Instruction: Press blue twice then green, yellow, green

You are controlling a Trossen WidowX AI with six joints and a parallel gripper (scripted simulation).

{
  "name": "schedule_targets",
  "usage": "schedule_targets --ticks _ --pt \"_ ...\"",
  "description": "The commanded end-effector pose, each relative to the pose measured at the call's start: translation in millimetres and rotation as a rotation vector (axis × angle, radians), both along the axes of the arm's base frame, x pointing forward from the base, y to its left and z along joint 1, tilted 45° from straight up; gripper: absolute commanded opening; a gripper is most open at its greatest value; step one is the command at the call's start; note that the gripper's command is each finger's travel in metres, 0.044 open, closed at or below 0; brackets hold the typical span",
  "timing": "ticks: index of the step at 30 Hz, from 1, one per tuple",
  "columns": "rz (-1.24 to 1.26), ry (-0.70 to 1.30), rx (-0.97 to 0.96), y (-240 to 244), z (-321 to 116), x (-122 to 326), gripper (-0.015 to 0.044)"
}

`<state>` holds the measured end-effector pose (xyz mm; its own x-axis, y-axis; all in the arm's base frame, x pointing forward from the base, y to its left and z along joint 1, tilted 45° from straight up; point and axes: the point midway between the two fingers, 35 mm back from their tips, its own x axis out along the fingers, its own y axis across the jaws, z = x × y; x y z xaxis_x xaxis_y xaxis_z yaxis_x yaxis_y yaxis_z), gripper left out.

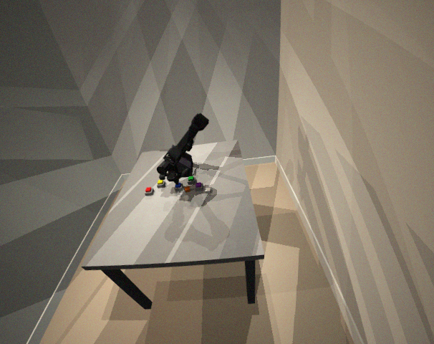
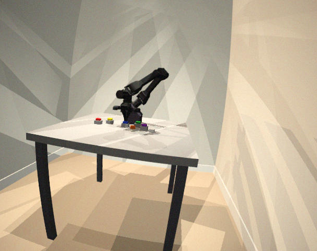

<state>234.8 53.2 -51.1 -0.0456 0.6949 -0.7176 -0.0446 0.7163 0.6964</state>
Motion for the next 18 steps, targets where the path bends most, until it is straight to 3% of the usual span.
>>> schedule_targets --ticks 1,18 --pt "-0.003 0.007 0.005 4.6 -4.2 -1.9 0.0020" --pt "-0.003 0.007 0.005 6.3 -5.8 -2.2 0.0020"
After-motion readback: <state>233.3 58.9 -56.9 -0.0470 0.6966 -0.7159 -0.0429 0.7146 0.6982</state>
